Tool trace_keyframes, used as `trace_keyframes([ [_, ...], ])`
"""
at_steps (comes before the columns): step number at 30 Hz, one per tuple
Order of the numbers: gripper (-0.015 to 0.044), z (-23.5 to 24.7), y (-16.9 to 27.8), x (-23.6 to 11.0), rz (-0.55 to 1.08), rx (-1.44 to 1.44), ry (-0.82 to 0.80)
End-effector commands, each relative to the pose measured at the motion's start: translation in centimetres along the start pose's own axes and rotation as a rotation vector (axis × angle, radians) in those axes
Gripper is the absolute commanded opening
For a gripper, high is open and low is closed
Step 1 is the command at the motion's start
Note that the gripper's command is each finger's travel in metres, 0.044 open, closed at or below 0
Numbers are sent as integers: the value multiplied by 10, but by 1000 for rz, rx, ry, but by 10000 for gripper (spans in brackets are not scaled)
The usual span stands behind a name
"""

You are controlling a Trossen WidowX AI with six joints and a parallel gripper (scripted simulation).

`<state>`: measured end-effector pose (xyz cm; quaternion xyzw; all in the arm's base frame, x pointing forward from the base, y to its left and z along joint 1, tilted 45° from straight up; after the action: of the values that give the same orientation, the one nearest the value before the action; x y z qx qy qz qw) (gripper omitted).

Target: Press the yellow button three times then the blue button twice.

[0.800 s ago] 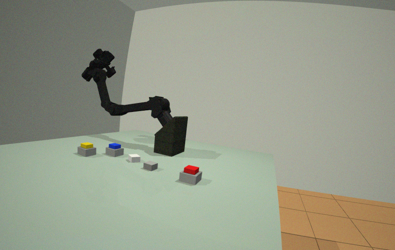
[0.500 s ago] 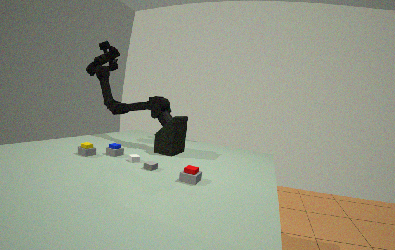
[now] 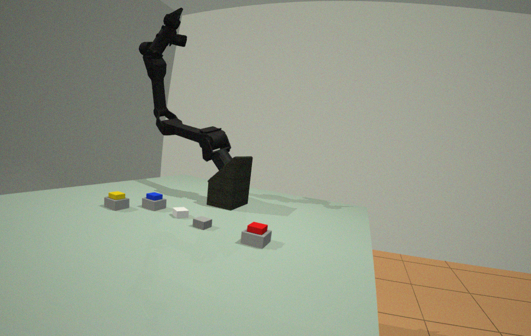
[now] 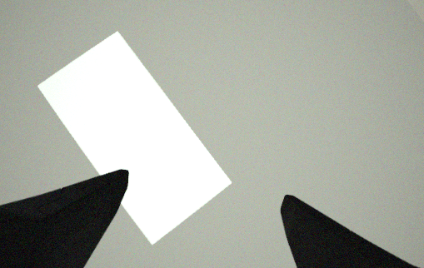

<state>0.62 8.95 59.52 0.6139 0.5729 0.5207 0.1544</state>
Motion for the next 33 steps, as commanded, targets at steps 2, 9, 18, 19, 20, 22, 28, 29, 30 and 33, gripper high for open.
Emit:
trace_keyframes([
  [2, 400, 68, -8, 16, 72, 303, -328],
  [9, 400, 167, -18, 5, 321, 685, -775],
  [18, 400, 275, -31, -62, 894, 1047, -1283],
  [19, 400, 284, -33, -73, 974, 1073, -1331],
  [20, 400, 293, -35, -83, 1057, 1095, -1378],
  [22, 400, 309, -39, -107, 1232, 1128, -1465],
  [28, 400, 343, -54, -185, 1835, 1104, -1677],
  [29, 400, 346, -57, -200, 1944, 1077, -1703],
  [30, 400, 348, -60, -214, 2055, 1042, -1726],
  [33, 400, 350, -71, -257, 2389, 881, -1774],
])
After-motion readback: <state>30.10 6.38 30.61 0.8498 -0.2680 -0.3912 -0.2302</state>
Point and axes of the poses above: the point midway between the two fingers, 35 mm back from their tips, its own x axis out along the fingers, its own z axis across the jaws, y = z × x, the point moved 9 cm from there along -x, back along the fingers, and after that the axes turned 10 degrees about -x, right-handed, at the moved point
